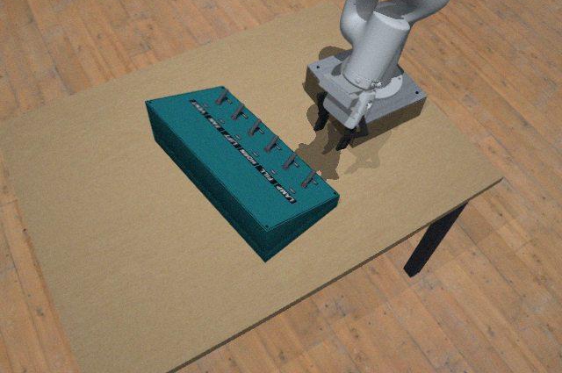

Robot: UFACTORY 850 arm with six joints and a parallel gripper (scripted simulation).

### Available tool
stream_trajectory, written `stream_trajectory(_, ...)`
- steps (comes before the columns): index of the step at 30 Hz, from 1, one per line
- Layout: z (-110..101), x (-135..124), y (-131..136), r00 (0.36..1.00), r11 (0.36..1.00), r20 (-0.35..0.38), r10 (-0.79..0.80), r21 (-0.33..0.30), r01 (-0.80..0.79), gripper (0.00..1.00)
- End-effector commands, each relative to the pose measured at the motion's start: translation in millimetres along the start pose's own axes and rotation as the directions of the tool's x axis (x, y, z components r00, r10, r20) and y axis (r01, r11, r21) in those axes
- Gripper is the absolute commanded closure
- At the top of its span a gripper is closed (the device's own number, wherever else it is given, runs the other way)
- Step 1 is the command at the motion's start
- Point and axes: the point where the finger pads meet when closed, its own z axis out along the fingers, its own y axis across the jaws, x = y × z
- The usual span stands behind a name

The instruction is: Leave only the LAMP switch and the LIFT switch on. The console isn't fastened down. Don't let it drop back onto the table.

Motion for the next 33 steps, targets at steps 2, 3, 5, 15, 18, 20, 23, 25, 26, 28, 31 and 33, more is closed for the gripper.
stream_trajectory(2, 0, 1, 0, 1.000, 1.000, -0.001, 0.000, 0.001, 0.000, 0.23)
stream_trajectory(3, 0, 1, 0, 1.000, 1.000, -0.001, 0.000, 0.001, 0.000, 0.23)
stream_trajectory(5, 0, 1, 0, 1.000, 1.000, -0.001, 0.000, 0.001, 0.000, 0.23)
stream_trajectory(15, 0, 6, 32, 1.000, 1.000, -0.002, 0.000, 0.000, 0.000, 0.23)
stream_trajectory(18, 0, 6, 32, 1.000, 1.000, -0.002, 0.000, 0.000, 0.000, 0.00)
stream_trajectory(20, 0, 6, 32, 1.000, 1.000, -0.002, 0.000, 0.000, 0.000, 0.00)
stream_trajectory(23, 2, 6, 32, 1.000, 1.000, -0.002, 0.000, 0.001, 0.000, 0.00)
stream_trajectory(25, 4, 6, 32, 1.000, 1.000, -0.002, 0.000, 0.001, 0.000, 0.00)
stream_trajectory(26, 6, 6, 32, 1.000, 1.000, -0.002, 0.000, 0.001, 0.000, 0.00)
stream_trajectory(28, 11, 6, 32, 1.000, 1.000, -0.002, 0.000, 0.001, 0.000, 0.00)
stream_trajectory(31, 21, 6, 32, 1.000, 1.000, -0.002, 0.000, 0.001, 0.000, 0.00)
stream_trajectory(33, 30, 6, 32, 1.000, 1.000, -0.002, 0.000, 0.001, 0.000, 0.00)
